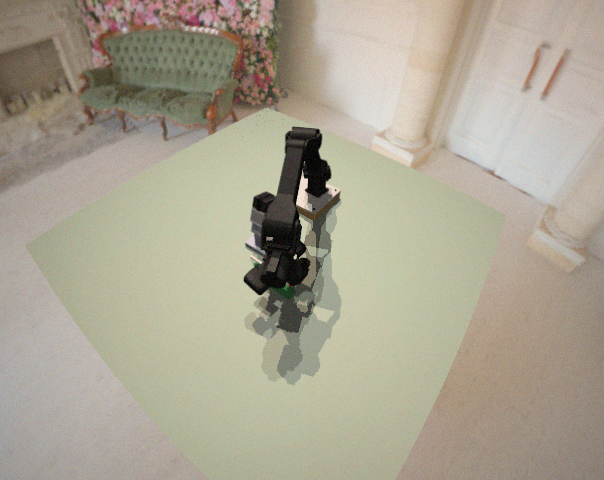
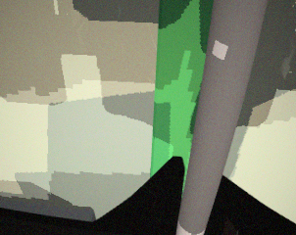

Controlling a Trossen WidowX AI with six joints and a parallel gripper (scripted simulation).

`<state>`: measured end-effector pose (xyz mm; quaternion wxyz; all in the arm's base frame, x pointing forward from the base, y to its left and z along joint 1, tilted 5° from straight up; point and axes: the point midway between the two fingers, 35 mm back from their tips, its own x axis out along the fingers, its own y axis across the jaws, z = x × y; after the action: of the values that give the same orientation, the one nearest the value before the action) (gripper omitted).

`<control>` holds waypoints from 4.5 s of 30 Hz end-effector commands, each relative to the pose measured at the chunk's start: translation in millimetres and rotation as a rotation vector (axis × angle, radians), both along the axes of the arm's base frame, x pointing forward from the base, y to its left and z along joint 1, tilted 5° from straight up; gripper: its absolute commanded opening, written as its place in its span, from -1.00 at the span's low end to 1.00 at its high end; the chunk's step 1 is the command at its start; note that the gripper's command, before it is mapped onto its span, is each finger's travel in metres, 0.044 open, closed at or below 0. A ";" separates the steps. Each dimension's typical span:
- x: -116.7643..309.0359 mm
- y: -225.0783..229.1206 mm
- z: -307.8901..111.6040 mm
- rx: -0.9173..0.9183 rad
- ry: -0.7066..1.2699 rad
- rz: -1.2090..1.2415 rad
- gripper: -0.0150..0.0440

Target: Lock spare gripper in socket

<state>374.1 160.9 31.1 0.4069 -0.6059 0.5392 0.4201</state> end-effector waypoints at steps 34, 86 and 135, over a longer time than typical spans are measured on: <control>-9.3 3.5 55.3 0.003 -0.001 0.022 -0.49; -92.9 -8.6 16.6 0.009 0.004 0.053 -0.49; -87.5 -38.3 21.6 0.009 0.011 0.052 -0.49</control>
<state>285.5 125.5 52.3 0.3956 -0.6152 0.5234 0.4371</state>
